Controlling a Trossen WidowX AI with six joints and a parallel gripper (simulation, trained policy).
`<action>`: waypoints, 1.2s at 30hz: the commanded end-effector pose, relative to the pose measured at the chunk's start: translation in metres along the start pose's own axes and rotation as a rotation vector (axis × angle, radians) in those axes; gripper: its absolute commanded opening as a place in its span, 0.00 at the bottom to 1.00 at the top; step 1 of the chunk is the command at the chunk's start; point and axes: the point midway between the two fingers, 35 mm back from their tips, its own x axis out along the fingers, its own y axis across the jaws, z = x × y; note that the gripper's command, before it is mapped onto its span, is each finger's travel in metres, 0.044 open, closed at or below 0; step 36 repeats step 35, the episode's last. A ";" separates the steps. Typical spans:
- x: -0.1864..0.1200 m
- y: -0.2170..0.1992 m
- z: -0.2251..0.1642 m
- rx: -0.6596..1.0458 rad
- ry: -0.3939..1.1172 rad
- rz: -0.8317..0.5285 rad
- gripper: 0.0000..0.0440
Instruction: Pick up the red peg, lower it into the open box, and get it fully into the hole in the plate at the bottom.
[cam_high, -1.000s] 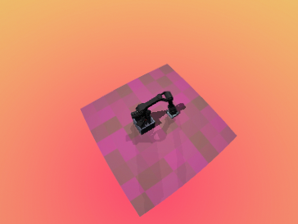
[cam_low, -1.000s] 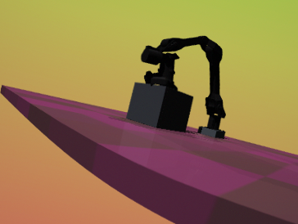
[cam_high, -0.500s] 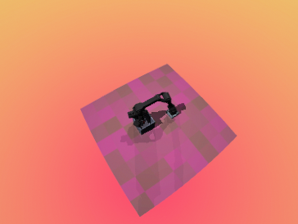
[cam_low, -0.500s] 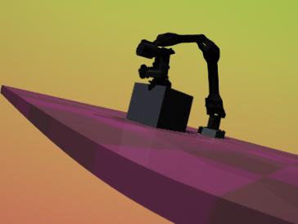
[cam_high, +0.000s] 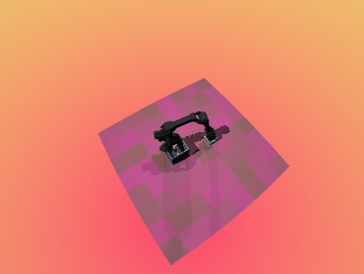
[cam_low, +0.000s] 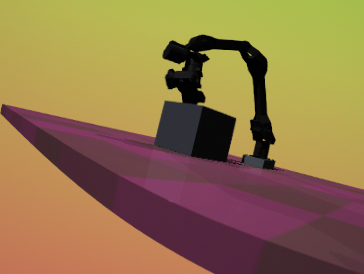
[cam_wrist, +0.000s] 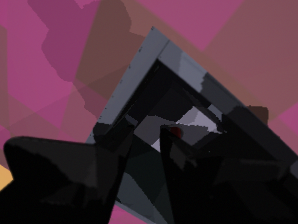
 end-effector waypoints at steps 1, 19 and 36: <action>-0.005 0.006 0.002 -0.005 0.013 0.048 0.27; -0.014 0.026 0.008 -0.048 0.088 0.217 0.28; -0.032 0.048 0.009 -0.141 0.102 0.363 0.29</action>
